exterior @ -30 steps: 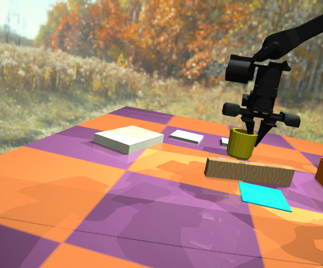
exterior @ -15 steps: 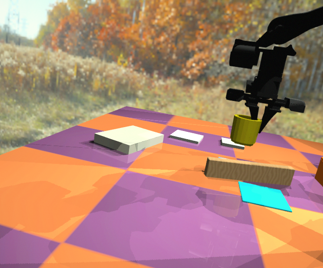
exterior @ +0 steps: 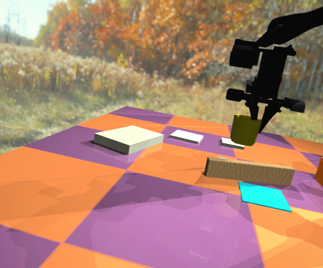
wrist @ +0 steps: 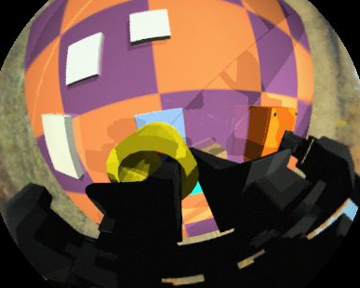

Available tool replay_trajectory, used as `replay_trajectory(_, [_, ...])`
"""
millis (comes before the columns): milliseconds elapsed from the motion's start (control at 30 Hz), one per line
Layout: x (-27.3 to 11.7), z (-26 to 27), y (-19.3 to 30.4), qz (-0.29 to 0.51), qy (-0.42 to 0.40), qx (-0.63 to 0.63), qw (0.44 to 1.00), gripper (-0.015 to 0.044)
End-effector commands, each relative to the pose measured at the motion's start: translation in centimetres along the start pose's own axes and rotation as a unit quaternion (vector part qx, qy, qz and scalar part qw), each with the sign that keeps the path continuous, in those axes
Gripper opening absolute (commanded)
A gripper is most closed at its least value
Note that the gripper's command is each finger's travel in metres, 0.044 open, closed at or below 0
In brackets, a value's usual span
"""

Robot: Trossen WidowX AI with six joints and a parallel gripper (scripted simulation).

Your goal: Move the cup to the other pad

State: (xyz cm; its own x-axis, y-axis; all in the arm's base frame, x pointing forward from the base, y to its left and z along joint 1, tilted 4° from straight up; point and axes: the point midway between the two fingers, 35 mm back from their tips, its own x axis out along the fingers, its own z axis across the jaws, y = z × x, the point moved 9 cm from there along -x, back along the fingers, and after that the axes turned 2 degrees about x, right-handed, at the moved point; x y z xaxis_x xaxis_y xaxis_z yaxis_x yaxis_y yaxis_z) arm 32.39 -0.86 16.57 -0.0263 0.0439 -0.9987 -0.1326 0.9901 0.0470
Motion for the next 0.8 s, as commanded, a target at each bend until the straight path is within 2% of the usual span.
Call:
replay_trajectory(0, [0.0,0.0,0.0,0.0,0.0,0.0,1.0,0.0])
replay_trajectory(767, [0.1,-1.6,5.0,0.003,-0.003,-0.003,1.0,0.0])
